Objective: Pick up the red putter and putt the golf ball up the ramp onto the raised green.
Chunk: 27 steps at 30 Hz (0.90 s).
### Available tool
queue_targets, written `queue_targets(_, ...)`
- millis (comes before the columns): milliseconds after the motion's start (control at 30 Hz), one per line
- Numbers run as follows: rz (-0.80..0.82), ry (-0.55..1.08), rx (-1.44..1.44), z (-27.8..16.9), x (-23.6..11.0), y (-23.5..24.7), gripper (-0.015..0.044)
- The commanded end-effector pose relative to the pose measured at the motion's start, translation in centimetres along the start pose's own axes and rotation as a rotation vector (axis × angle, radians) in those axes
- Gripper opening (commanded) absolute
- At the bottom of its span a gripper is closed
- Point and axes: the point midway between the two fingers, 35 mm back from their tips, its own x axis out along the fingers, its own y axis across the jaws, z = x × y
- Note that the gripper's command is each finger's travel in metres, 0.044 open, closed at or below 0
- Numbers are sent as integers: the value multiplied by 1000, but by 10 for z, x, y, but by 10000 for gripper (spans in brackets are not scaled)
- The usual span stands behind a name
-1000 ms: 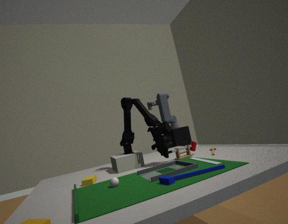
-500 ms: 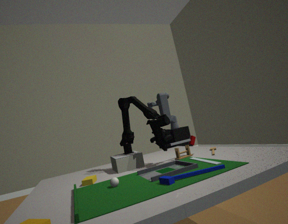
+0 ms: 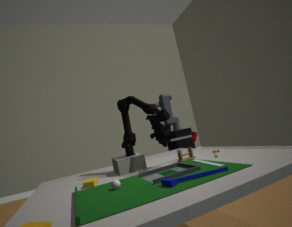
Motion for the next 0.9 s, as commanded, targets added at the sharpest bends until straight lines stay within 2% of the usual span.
queue_targets(0, -26, 17, 80, -18, -3, -13, 0)
queue_targets(867, -117, 92, 632, -147, -43, -56, 0)
